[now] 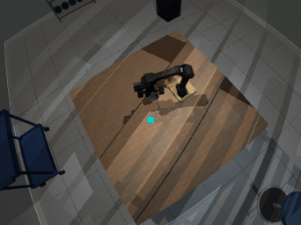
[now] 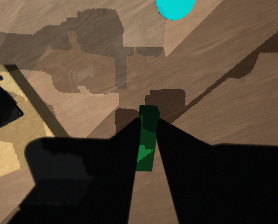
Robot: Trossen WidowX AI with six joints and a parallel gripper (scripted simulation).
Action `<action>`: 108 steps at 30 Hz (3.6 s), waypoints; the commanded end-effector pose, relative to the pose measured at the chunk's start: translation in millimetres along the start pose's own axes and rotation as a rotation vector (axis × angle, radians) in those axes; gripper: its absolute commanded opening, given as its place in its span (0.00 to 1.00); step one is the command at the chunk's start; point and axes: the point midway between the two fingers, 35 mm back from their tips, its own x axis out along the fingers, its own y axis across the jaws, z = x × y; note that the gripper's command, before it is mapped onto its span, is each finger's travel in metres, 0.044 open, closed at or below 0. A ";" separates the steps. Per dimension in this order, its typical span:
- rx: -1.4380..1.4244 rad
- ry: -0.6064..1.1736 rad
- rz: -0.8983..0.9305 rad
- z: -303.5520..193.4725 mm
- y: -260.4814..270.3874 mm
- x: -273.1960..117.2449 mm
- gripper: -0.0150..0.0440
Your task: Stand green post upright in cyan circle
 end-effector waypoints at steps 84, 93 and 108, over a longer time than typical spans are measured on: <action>0.470 -0.263 -0.069 154.5 -72.0 9.7 0.29; 0.497 -0.326 -0.083 156.9 -80.0 14.4 0.29; 0.537 -0.429 -0.106 159.7 -92.4 20.6 0.29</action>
